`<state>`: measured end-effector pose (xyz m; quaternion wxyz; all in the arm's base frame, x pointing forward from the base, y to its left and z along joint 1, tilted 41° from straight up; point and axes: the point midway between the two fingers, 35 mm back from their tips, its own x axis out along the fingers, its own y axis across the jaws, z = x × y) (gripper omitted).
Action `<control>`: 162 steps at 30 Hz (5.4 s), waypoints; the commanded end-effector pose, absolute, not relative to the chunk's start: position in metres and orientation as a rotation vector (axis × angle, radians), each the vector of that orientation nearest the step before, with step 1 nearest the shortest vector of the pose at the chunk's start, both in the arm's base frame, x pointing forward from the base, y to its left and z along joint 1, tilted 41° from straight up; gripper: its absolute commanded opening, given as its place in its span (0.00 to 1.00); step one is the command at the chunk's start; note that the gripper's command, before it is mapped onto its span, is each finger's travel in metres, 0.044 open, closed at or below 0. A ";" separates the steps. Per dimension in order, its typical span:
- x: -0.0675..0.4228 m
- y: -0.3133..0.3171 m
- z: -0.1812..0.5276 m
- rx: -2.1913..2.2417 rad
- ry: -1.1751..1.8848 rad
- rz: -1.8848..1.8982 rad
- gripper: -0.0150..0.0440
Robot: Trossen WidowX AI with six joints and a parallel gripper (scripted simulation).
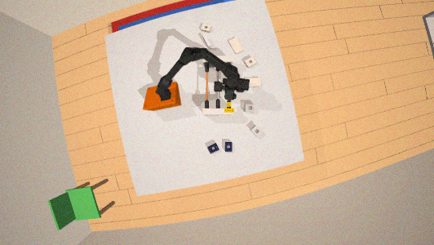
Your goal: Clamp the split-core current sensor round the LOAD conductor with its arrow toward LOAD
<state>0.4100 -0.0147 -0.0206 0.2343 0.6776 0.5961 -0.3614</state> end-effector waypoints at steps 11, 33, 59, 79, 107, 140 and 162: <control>0.413 -0.013 -0.010 1.875 1.633 -0.955 0.25; 0.410 -0.015 -0.020 1.860 1.636 -0.992 0.25; 0.410 -0.015 -0.020 1.860 1.636 -0.992 0.25; 0.410 -0.015 -0.020 1.860 1.636 -0.992 0.25; 0.410 -0.015 -0.020 1.860 1.636 -0.992 0.25; 0.410 -0.023 -0.004 1.991 1.418 -0.876 1.00; 0.425 -0.008 -0.022 2.073 1.234 -0.803 1.00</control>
